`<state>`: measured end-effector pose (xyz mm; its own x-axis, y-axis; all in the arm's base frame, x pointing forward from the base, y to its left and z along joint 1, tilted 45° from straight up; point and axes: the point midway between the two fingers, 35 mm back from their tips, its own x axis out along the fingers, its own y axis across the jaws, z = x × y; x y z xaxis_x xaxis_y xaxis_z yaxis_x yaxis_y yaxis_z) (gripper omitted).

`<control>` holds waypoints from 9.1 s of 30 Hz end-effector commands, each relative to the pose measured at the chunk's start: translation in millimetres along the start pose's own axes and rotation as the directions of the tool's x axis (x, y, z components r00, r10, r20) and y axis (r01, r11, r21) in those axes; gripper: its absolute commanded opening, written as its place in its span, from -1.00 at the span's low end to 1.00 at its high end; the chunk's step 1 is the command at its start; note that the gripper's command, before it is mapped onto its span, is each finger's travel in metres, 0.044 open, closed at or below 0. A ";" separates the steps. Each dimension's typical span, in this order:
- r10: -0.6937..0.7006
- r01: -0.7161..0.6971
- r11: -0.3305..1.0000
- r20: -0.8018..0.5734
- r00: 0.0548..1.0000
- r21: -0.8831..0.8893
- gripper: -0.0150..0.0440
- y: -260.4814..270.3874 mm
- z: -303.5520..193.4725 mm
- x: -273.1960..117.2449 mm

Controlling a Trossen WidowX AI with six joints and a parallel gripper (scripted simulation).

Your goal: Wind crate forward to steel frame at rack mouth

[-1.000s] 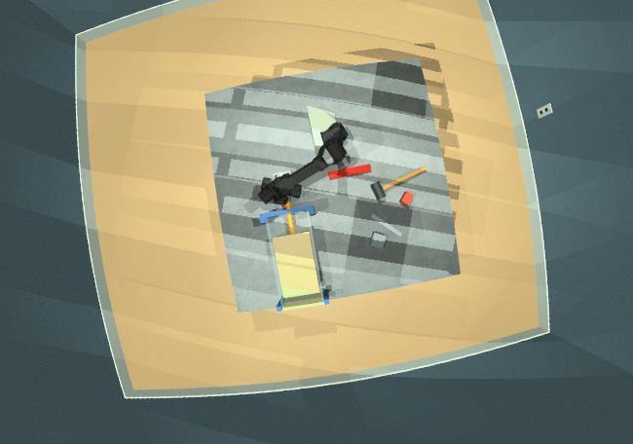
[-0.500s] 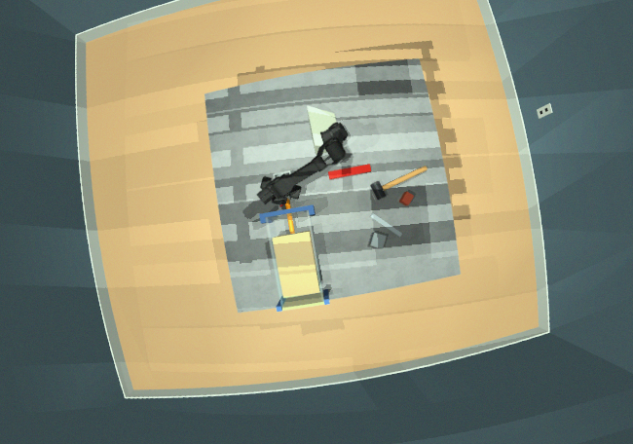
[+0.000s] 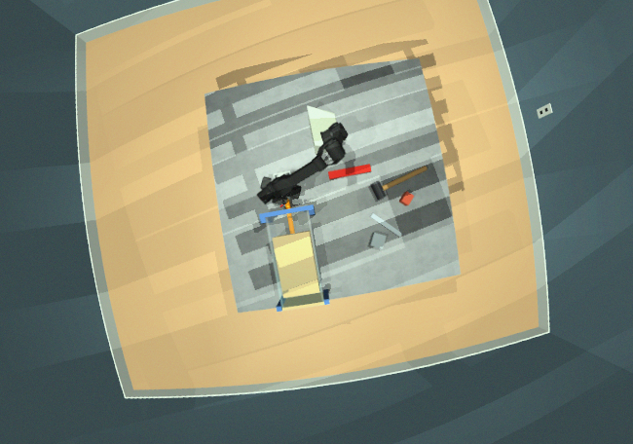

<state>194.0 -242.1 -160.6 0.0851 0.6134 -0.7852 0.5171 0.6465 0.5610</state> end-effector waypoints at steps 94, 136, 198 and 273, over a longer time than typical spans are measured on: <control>-0.001 0.002 0.997 0.009 1.000 -0.081 1.00 -0.2 1.9 -2.2; 0.046 -0.044 0.996 0.027 0.999 -0.073 -0.49 -9.8 4.8 -128.9; -0.072 -0.070 0.934 0.376 0.924 0.350 1.00 2.9 55.8 -109.7; -0.070 -0.071 0.934 0.375 0.924 0.350 1.00 9.2 54.1 -40.6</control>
<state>240.3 -295.1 -132.0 0.3797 0.3338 -0.8628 0.7723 0.3992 0.4942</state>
